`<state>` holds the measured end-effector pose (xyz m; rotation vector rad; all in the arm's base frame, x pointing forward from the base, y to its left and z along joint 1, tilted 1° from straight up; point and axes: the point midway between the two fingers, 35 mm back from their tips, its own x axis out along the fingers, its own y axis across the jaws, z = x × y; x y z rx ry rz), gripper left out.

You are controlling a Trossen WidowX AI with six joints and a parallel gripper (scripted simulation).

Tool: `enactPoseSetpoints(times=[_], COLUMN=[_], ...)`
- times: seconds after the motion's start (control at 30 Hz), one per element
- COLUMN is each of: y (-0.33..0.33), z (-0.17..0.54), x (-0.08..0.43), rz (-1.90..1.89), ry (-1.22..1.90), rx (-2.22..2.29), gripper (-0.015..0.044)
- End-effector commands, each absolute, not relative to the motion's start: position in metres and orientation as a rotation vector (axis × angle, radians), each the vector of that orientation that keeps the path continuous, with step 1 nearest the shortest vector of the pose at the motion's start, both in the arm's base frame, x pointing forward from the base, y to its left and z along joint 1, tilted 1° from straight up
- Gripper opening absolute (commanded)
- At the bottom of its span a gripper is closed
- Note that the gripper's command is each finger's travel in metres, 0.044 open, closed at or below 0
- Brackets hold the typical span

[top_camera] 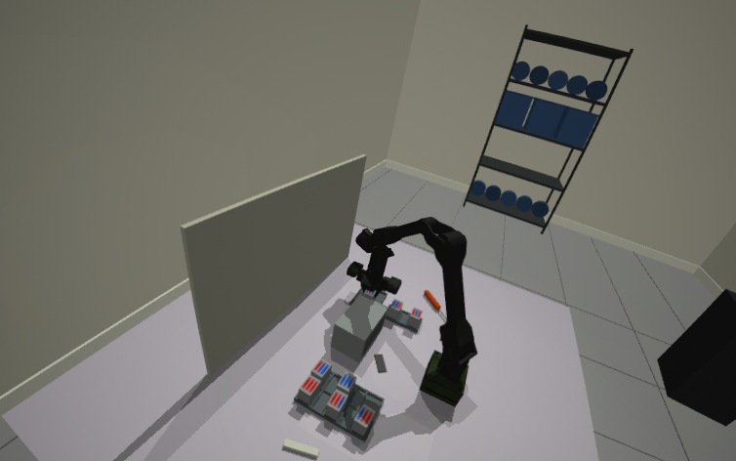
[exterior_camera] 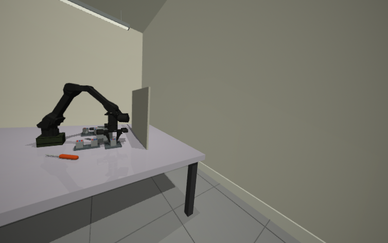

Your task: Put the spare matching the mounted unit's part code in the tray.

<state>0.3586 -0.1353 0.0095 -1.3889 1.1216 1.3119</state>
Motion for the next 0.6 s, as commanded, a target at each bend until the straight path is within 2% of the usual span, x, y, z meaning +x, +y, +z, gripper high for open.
enactPoseSetpoints(times=[0.0, 0.17, 0.27, 0.47, 0.57], y=[-0.135, -0.135, -0.136, -0.132, -0.131], z=[0.01, 0.01, 0.021, 0.112, 0.117], x=[0.359, 0.359, 0.36, 0.355, 0.354], rz=[1.311, 1.311, 1.312, 1.318, 1.318], ry=[1.121, 1.121, 1.121, 1.122, 1.122], rx=[-1.389, -1.389, -1.39, -1.39, -1.39], gripper=[0.0315, 0.044, 0.044, 0.044, 0.044])
